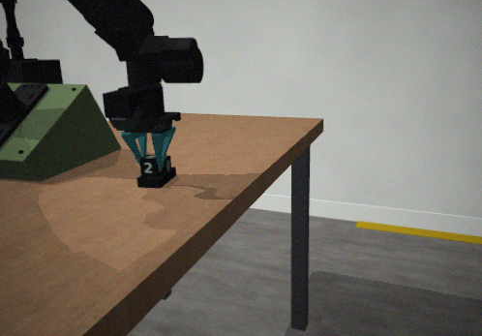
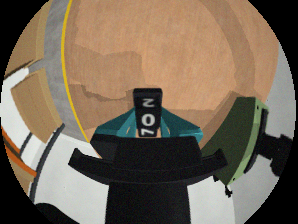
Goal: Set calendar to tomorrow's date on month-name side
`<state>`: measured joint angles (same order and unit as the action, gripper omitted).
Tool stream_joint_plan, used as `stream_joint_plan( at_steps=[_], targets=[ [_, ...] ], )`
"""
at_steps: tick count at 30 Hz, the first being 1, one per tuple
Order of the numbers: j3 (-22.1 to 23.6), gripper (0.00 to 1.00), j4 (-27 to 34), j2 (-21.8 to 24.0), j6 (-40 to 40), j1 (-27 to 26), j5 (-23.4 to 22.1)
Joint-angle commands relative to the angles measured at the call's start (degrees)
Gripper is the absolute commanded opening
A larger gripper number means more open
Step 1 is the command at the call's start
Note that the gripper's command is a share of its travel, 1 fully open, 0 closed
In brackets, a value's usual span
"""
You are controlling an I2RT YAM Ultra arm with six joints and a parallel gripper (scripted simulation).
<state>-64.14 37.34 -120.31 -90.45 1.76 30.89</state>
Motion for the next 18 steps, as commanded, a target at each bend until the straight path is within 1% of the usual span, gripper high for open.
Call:
stream_joint_plan(
  at_steps=[1,18],
  targets=[
    [-0.4,0.27,0.0,0.3,0.0,0.3,0.2],
    [-0.2,0.27,-0.6,0.0,0.3,0.1,0.2]
  ],
)
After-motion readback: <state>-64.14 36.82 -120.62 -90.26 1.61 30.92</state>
